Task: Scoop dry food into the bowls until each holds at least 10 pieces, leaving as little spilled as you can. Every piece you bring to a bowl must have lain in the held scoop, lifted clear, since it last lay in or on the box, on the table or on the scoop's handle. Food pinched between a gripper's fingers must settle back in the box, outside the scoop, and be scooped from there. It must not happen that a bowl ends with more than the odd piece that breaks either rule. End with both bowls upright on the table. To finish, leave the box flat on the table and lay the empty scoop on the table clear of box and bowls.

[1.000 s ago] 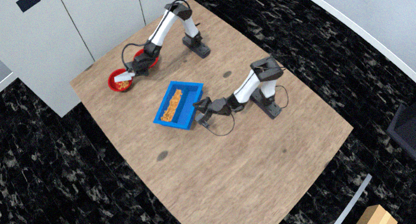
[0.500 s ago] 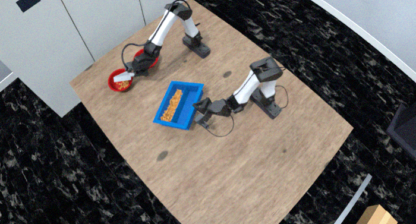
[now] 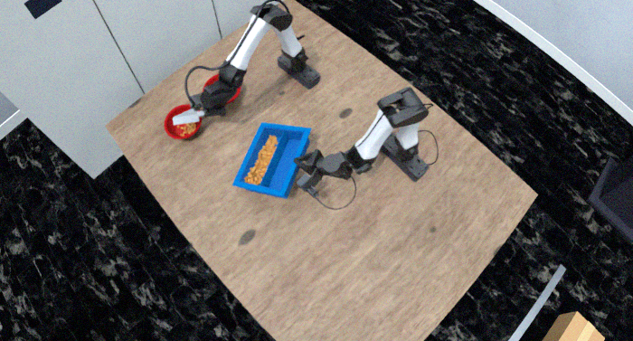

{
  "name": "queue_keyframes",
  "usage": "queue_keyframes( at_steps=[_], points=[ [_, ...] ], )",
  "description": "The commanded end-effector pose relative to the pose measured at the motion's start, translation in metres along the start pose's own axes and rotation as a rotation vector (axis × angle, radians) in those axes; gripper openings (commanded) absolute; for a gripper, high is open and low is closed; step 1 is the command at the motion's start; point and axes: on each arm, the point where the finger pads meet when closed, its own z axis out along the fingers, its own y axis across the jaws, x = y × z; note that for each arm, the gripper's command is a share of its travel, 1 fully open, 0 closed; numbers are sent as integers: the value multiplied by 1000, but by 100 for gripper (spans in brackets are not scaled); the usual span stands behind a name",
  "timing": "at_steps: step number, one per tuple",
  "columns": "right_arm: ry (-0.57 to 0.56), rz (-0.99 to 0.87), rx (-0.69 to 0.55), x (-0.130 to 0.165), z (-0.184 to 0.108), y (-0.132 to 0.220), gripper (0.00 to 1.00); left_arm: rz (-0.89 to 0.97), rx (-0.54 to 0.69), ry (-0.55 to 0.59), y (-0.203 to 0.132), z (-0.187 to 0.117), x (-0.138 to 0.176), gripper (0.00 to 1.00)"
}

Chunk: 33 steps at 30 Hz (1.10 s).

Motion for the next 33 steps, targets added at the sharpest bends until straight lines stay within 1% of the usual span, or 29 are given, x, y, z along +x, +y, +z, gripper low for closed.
queue_keyframes(
  at_steps=[1, 2, 3, 4, 10, 11, 15, 16, 18, 19, 21, 22, 24, 26, 28, 31, 32, 33],
  points=[
    [-68, 24, -12, -22, -14, -2, 0, 62, 55, -16, -13, -1, -5, 0],
    [-68, 24, -12, -22, -14, -2, 0, 35, 40, -20, -5, -2, -3, 0],
    [-68, 24, -12, -22, -14, -2, 0, 37, 40, -17, -3, -1, -4, 0],
    [-68, 24, -12, -22, -14, -2, 0, 50, 54, -15, -8, 0, -6, 0],
    [-68, 24, -12, -22, -14, -2, 0, 41, 54, -21, -1, -2, -4, 0],
    [-68, 24, -12, -22, -14, -2, 0, 45, 59, -29, -4, -1, -8, 0],
    [-70, 25, -12, -22, -14, -2, 0, 56, 68, -27, -6, -2, -5, 0],
    [-70, 25, -12, -22, -14, -2, 0, 32, 49, -28, 5, -3, -5, 0],
    [-70, 25, -12, -22, -14, -2, 0, 50, 73, -26, -4, -3, -6, 0],
    [-70, 25, -12, -22, -14, -2, 0, 32, 65, -31, 1, -5, -5, 0],
    [-70, 25, -12, -22, -14, -2, 0, 44, 73, -28, -1, -2, -7, 0],
    [-70, 25, -12, -22, -14, -2, 0, 35, 64, -30, 5, -5, -4, 0],
    [-70, 25, -12, -22, -14, -2, 0, 46, 79, -29, 0, -3, -8, 0],
    [-70, 25, -12, -22, -14, -2, 0, 35, 74, -29, 5, -6, -3, 0],
    [-70, 25, -12, -22, -14, -2, 0, 40, 82, -34, 3, -4, -8, 0],
    [-70, 25, -12, -22, -14, -2, 0, 36, 78, -30, 6, -6, -4, 0],
    [-72, 26, -13, -23, -14, -1, 0, 63, 102, -37, -6, -3, -10, 0],
    [-72, 26, -13, -23, -14, -1, 0, 53, 96, -38, -1, -2, -12, 0]
  ],
)
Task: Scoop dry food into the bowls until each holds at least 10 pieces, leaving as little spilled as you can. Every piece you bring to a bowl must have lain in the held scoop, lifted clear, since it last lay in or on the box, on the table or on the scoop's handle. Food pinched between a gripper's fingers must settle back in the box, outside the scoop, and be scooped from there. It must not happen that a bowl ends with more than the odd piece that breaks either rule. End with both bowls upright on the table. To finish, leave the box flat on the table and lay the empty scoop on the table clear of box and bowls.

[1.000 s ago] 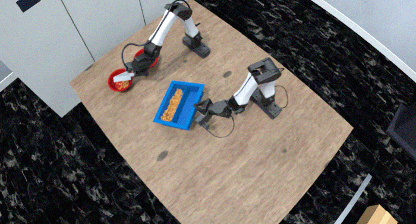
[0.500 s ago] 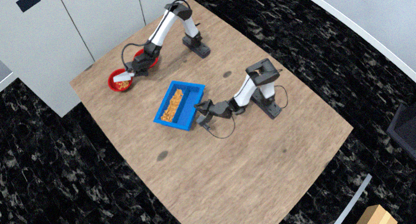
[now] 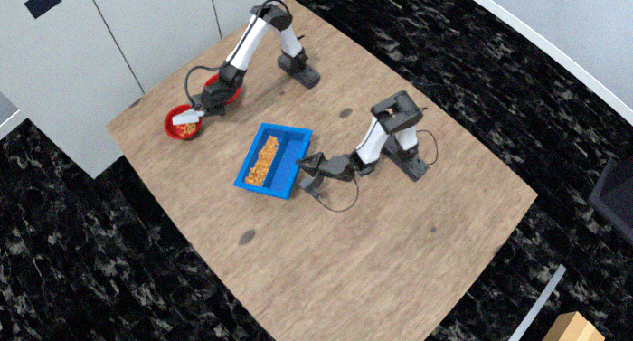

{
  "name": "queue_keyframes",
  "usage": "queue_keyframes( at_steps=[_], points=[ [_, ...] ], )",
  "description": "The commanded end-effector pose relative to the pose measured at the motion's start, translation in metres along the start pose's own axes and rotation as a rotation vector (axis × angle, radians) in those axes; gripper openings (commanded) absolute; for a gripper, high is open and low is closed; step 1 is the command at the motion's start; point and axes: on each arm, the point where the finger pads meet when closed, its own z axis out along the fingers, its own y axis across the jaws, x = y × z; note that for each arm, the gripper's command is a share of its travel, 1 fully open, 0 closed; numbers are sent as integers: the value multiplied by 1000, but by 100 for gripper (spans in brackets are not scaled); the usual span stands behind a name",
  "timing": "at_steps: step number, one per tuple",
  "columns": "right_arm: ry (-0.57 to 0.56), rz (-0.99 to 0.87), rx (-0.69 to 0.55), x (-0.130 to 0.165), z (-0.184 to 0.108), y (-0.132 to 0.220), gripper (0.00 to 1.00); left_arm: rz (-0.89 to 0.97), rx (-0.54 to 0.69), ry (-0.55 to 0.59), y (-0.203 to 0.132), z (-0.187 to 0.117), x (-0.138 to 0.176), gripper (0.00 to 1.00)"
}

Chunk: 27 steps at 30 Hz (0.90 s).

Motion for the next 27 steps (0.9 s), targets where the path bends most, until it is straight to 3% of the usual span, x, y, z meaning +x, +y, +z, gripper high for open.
queue_keyframes(
  at_steps=[1, 3, 16, 17, 27],
  points=[
    [-68, 25, -12, -22, -14, -2, 0, 59, 49, -25, -13, 2, -13, 0],
    [-68, 25, -12, -22, -14, -2, 0, 28, 26, -24, 0, -3, -5, 0],
    [-70, 25, -13, -22, -14, -2, 0, 66, 71, -28, -13, -2, -9, 0],
    [-70, 25, -13, -22, -14, -2, 0, 21, 33, -24, 7, -3, -5, 0],
    [-70, 25, -13, -22, -14, -2, 0, 31, 61, -25, 4, -3, -8, 0]
  ],
)
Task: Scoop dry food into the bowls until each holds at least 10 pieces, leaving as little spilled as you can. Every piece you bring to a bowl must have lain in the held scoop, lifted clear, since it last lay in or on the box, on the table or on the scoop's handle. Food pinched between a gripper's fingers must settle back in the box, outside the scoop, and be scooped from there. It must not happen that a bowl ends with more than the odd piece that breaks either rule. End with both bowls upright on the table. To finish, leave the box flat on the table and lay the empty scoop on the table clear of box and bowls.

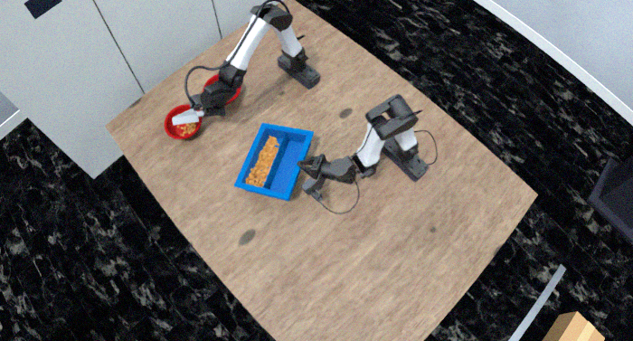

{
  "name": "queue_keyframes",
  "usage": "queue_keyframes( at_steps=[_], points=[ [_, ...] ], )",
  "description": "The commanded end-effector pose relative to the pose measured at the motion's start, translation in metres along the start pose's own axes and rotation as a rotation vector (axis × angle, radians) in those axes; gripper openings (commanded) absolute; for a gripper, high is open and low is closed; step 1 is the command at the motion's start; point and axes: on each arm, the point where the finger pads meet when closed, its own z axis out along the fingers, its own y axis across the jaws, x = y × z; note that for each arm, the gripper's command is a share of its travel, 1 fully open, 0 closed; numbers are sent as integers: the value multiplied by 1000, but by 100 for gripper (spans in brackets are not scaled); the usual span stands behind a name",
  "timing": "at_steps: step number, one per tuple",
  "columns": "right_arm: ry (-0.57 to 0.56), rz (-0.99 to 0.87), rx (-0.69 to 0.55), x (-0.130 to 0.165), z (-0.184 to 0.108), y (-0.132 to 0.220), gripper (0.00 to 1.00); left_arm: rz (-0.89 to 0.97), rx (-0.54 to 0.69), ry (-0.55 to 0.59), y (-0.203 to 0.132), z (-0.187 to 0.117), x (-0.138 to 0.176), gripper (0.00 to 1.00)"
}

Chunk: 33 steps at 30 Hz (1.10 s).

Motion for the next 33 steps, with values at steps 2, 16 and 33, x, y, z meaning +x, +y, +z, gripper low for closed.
queue_keyframes(
  at_steps=[2, 16, 33],
  points=[
    [-67, 24, -11, -21, -14, -2, 0, 20, 17, -19, 1, -3, -3, 0],
    [-69, 25, -12, -22, -14, -2, 0, 68, 75, -4, -23, 2, -5, 27],
    [-71, 25, -13, -22, -14, -1, 0, 30, 44, -10, 1, -3, -3, 27]
  ],
)
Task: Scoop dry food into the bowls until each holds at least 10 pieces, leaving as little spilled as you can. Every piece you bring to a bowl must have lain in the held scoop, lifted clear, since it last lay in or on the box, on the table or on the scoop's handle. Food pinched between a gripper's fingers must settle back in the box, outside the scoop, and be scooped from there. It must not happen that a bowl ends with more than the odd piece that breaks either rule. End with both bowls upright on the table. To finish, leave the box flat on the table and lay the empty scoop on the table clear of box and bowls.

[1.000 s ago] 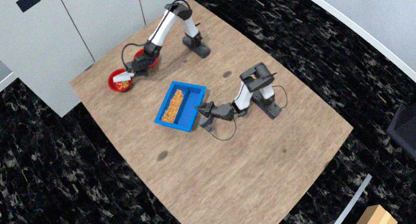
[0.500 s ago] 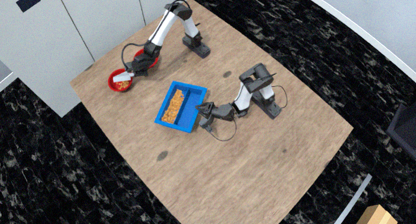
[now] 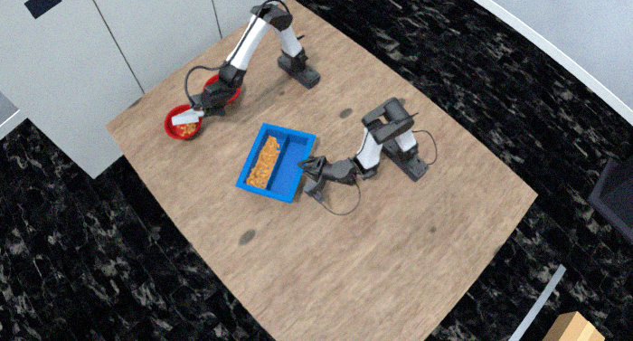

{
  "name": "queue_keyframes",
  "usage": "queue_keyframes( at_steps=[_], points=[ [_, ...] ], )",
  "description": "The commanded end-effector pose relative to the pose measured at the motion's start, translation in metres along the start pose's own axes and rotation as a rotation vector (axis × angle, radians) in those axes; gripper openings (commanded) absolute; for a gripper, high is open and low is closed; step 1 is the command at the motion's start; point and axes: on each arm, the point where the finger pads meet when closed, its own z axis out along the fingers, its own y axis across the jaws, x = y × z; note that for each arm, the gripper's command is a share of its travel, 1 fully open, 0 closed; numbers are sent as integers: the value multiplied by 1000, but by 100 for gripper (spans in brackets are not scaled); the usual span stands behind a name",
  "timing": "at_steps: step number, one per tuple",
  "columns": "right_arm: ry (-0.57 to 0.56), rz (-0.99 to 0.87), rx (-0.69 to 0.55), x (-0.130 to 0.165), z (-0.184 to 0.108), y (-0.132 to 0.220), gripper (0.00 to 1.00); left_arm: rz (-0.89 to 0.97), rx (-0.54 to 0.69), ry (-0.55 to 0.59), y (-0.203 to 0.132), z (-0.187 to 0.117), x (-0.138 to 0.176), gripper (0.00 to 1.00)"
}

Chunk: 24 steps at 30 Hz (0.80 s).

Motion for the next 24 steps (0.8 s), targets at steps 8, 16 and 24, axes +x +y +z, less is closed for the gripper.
queue_keyframes(
  at_steps=[8, 16, 24],
  points=[
    [-69, 24, -12, -22, -14, -2, 0, 36, 33, -3, 1, -2, 2, 27],
    [-69, 24, -12, -22, -14, -2, 0, 44, 43, -16, 4, -4, -3, 27],
    [-71, 25, -13, -22, -14, -1, 0, 66, 61, -20, 2, -2, -5, 27]
  ],
)
